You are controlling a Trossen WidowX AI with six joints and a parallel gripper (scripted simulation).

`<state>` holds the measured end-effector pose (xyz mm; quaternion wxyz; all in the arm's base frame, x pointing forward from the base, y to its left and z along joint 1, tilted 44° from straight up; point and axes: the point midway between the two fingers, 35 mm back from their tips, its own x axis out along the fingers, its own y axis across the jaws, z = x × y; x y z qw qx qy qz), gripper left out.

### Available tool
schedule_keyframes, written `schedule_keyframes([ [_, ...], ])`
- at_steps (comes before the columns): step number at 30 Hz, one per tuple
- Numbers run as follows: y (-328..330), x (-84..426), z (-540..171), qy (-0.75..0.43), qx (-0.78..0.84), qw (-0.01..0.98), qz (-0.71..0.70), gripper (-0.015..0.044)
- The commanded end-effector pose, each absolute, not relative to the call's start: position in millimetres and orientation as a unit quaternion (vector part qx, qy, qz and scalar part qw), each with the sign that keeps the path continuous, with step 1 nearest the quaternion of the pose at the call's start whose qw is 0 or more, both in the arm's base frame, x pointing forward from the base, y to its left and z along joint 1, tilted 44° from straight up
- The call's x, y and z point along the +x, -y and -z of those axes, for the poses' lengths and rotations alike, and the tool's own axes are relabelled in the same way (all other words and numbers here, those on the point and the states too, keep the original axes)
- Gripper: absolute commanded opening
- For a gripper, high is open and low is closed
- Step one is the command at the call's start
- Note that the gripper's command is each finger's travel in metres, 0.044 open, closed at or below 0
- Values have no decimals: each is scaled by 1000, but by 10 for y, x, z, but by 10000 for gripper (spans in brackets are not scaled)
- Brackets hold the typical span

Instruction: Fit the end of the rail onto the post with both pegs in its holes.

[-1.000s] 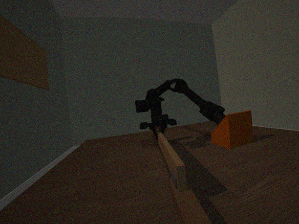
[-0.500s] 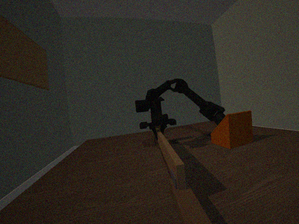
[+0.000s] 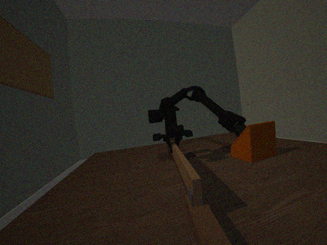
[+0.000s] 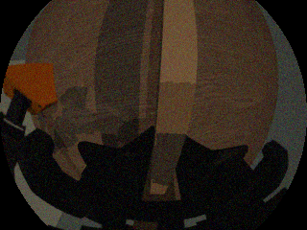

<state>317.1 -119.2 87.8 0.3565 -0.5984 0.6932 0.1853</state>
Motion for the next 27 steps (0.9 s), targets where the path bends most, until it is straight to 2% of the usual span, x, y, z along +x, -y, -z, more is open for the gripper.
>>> schedule_keyframes([
  [1,1208,3167,-889,-693,-599,355,-184,0],
  [27,1257,3144,-952,-693,-599,355,-184,0],
])
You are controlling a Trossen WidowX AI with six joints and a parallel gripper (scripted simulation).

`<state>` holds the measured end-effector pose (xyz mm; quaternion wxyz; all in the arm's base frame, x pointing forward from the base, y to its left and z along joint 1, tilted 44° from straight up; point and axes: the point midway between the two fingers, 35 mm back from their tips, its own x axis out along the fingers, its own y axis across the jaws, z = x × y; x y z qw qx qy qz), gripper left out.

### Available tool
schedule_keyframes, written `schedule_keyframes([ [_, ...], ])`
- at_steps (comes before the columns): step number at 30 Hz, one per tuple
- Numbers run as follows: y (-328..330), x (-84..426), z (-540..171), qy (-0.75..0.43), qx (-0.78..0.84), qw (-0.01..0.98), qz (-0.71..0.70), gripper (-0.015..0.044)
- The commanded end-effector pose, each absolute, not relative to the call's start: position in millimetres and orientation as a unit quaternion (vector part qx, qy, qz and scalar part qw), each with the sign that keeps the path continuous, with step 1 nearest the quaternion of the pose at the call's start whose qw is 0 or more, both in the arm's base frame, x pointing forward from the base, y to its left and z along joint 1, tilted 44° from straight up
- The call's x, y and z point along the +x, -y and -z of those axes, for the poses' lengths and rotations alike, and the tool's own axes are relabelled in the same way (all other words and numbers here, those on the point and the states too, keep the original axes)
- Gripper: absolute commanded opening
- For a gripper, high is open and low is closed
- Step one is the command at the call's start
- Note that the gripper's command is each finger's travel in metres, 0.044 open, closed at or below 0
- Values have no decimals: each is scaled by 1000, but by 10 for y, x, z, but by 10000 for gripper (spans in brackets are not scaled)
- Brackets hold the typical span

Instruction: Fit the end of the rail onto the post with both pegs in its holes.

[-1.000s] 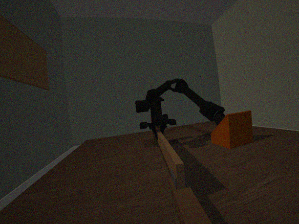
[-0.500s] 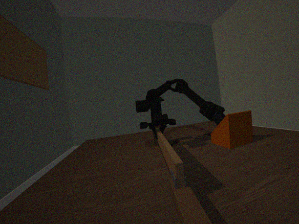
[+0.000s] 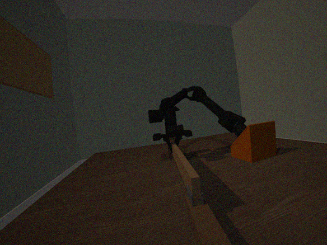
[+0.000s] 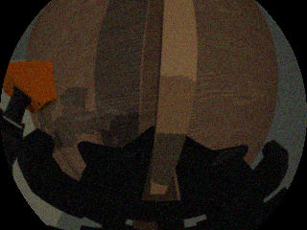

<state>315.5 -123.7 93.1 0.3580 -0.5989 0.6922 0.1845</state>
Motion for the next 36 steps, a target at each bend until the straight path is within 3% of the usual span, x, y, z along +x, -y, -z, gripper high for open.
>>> schedule_keyframes([
  [1,1259,3143,-955,-693,-599,355,-184,0],
  [3,1262,3141,-960,-693,-599,355,-184,0],
  [20,1238,3154,-934,-692,-599,358,-185,440],
  [36,816,3247,-938,-693,-599,356,-185,440],
])
